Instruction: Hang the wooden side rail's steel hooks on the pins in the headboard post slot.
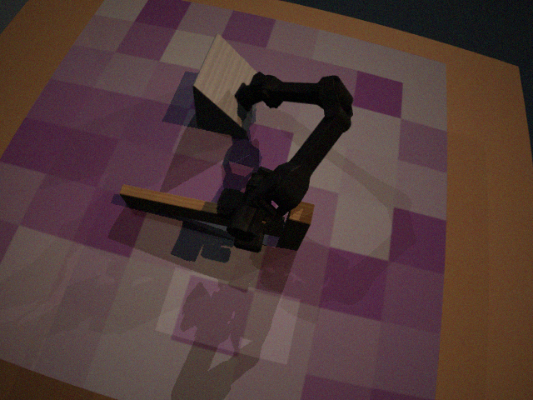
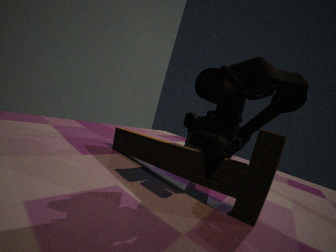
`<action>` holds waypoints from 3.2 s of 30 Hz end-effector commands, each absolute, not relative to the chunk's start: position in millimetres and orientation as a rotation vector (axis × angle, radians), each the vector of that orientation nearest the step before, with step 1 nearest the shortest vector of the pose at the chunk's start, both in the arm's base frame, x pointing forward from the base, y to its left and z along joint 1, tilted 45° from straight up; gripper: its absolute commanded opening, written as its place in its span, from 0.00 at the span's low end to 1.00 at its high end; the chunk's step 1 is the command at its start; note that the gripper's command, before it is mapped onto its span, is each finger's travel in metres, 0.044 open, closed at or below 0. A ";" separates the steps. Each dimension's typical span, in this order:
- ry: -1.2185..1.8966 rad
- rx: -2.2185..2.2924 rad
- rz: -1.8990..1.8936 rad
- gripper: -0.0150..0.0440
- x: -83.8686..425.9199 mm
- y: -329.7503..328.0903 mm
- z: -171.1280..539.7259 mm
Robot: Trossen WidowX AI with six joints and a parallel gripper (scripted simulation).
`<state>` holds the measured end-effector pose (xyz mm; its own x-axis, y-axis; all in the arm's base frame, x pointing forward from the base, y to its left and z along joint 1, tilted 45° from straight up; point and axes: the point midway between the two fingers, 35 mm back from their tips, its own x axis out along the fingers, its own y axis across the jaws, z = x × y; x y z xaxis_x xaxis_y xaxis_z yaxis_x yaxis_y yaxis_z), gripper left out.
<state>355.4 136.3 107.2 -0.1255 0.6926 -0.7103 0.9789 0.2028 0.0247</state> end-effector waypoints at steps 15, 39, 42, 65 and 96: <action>1.870 1.567 -0.607 0.25 357.3 136.3 111.0; 1.870 1.567 -0.607 0.25 356.9 139.1 108.2; 1.870 1.567 -0.607 0.25 356.9 139.4 107.9; 1.870 1.567 -0.607 0.25 356.5 142.1 105.2; 1.878 1.558 -0.624 0.65 354.6 144.5 99.8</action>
